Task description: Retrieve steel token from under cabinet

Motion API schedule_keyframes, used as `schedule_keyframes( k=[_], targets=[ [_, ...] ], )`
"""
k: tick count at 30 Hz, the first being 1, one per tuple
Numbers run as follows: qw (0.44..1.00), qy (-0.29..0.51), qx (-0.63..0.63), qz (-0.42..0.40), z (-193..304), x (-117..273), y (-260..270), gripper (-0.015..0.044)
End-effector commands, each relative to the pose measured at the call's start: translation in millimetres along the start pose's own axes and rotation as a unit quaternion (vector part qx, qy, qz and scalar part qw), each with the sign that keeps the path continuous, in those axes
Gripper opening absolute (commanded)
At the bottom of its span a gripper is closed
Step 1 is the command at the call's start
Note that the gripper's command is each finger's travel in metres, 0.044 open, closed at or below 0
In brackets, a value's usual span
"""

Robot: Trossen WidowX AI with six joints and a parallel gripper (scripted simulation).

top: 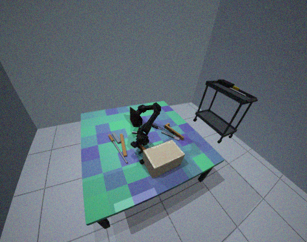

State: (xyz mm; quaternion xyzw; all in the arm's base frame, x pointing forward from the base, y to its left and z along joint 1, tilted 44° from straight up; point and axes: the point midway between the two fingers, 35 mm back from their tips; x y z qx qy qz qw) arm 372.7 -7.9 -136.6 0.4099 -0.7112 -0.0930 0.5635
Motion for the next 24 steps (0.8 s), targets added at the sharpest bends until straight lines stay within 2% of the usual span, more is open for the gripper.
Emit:
schedule_keyframes(
  k=[1,24],
  targets=[
    [1.000,-0.003,0.002,-0.004,-2,-1,7,0.0000],
    [1.000,-0.002,0.001,-0.005,-4,-1,33,0.0000]
  ],
)
Point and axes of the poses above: the point midway between the two fingers, 35 mm back from their tips, its own x axis back along the fingers, its own y axis across the jaws, z = x × y, and after that the axes turned 5 degrees about x, right-handed
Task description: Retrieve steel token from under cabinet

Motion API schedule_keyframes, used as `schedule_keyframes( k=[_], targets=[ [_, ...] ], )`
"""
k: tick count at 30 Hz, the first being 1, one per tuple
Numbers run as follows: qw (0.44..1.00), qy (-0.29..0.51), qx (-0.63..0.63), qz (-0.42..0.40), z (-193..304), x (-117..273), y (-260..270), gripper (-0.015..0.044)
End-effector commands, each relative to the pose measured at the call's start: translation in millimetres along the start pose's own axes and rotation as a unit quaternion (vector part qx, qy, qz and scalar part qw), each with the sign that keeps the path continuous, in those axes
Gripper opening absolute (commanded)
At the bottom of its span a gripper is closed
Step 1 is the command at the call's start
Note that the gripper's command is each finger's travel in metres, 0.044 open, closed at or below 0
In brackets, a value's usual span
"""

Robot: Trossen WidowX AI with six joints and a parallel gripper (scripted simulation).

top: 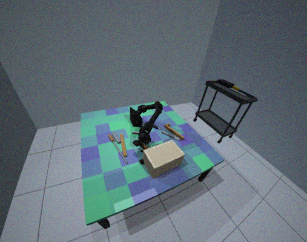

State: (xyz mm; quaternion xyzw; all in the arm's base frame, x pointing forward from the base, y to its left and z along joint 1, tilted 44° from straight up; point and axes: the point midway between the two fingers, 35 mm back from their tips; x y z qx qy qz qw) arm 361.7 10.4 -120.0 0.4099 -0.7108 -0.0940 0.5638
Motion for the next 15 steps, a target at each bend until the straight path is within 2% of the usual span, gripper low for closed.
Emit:
schedule_keyframes(
  k=[1,15],
  targets=[
    [1.000,-0.002,0.002,-0.004,-1.9,-1.0,7.1,0.0000],
    [1.000,-0.002,0.002,-0.004,1.4,-1.1,12.9,0.0000]
  ],
)
Point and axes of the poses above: the point midway between the two fingers, 35 mm back from their tips, its own x axis back along the fingers, its own y axis across the jaws, z = x × y, and after that the axes turned 5 degrees about x, right-handed
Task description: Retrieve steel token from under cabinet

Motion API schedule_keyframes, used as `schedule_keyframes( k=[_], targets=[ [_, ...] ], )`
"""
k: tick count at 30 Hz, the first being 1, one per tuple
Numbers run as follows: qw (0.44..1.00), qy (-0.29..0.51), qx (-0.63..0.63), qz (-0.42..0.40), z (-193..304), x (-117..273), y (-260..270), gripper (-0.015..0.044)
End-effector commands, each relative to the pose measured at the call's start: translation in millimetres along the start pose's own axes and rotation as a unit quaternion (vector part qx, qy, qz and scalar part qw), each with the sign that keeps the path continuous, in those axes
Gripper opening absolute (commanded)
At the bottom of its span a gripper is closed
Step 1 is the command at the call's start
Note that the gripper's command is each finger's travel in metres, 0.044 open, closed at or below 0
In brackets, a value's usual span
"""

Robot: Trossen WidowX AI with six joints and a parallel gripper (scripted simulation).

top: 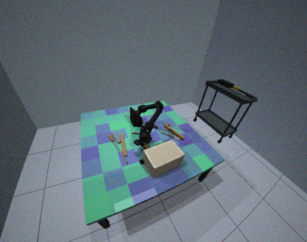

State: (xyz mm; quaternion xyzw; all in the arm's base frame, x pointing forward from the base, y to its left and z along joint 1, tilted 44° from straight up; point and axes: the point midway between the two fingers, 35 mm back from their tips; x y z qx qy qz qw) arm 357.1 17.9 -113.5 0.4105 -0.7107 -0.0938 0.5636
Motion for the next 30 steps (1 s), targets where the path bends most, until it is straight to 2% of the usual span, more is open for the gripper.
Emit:
schedule_keyframes(
  k=[1,30],
  targets=[
    [1.000,-0.002,0.001,-0.004,3,-1,2,0.0000],
    [1.000,-0.001,0.001,-0.003,48,-1,2,0.0000]
  ],
)
Point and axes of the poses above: the point midway between the two fingers, 35 mm back from their tips, its own x axis back along the fingers, its own y axis across the jaws, z = x × y, and after that the axes turned 5 degrees about x, right-handed
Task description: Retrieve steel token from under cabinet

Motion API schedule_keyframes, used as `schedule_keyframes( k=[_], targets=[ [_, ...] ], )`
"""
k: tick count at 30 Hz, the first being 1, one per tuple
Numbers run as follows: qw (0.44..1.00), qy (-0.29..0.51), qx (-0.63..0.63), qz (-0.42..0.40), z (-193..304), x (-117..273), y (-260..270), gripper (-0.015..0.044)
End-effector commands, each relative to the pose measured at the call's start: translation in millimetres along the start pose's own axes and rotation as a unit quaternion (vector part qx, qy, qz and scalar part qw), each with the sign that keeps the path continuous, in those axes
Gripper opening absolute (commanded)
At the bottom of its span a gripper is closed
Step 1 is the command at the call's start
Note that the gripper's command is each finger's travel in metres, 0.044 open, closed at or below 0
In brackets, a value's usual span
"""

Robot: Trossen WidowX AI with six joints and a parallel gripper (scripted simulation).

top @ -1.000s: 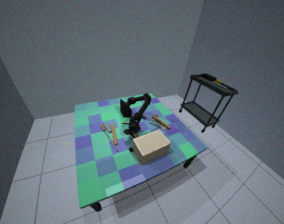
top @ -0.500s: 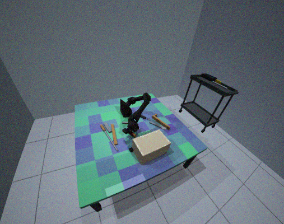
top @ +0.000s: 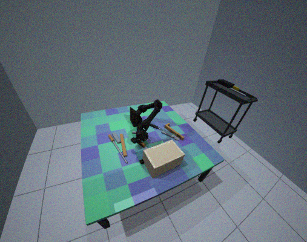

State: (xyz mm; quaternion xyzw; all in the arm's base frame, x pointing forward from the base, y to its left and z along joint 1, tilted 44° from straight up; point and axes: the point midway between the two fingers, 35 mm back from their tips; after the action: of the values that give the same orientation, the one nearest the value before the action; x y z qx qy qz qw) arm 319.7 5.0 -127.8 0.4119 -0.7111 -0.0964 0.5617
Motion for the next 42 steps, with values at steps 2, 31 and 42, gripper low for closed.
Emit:
schedule_keyframes(
  k=[2,31,42],
  targets=[
    [1.000,0.001,0.001,-0.001,10,-1,1,0.0000],
    [1.000,0.002,0.000,0.000,65,-1,2,0.0000],
    [1.000,0.004,-0.001,0.001,77,1,2,0.0000]
  ],
)
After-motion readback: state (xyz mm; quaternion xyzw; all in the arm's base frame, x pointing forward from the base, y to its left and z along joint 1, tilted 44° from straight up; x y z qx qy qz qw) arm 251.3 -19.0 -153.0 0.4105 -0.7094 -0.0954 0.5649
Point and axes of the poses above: the point midway between the two fingers, 35 mm back from their tips, its own x axis back along the fingers, its own y axis across the jaws, z = x × y, and after that the axes turned 5 degrees about x, right-handed
